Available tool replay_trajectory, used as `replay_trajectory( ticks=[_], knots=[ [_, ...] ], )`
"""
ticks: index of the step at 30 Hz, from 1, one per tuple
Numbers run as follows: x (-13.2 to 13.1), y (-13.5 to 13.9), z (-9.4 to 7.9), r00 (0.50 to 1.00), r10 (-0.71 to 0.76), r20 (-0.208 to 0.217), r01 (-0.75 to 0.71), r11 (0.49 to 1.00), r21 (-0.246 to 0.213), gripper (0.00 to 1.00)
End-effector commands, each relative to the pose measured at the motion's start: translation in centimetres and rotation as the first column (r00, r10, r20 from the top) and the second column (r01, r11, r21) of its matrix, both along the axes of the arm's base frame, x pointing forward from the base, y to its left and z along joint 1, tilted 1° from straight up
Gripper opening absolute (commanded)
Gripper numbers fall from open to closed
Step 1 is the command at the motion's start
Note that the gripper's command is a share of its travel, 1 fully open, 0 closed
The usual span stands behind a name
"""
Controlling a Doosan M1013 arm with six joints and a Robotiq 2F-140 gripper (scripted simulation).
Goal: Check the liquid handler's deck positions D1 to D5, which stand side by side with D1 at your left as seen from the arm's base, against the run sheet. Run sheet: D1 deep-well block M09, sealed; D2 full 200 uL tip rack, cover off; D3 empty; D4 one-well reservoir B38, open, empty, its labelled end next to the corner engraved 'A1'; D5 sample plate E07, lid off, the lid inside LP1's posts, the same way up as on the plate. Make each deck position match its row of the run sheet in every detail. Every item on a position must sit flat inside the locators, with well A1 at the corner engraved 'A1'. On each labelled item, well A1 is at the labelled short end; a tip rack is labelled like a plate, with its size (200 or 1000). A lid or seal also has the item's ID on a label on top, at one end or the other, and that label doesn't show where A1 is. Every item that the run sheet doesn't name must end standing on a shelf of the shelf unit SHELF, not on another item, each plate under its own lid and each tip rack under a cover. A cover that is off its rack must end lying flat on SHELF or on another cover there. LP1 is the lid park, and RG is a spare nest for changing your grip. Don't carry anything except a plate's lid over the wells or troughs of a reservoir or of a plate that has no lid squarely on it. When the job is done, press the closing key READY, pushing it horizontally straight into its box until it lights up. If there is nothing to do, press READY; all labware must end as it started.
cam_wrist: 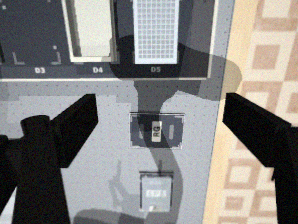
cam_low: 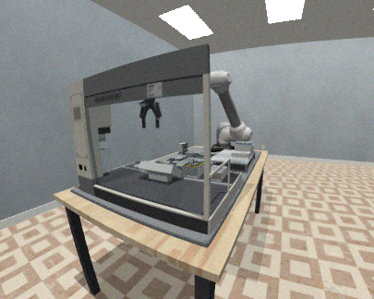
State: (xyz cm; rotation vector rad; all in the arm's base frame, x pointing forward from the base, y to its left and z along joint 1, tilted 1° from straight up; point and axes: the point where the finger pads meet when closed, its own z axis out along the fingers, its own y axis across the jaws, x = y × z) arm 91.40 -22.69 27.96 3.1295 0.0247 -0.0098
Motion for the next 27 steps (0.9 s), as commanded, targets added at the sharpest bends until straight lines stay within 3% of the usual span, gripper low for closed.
replay_trajectory(
  ticks=[1, 15, 27],
  knots=[
    [2.3, 0.1, -0.4, 1.000, -0.002, -0.009, 0.002, 1.000, 0.000, 0.79],
    [8.2, 0.1, -0.4, 1.000, -0.002, -0.009, 0.002, 1.000, 0.000, 0.79],
    [8.2, -0.1, -0.4, 1.000, -0.002, -0.008, 0.002, 1.000, 0.000, 0.79]
  ],
)
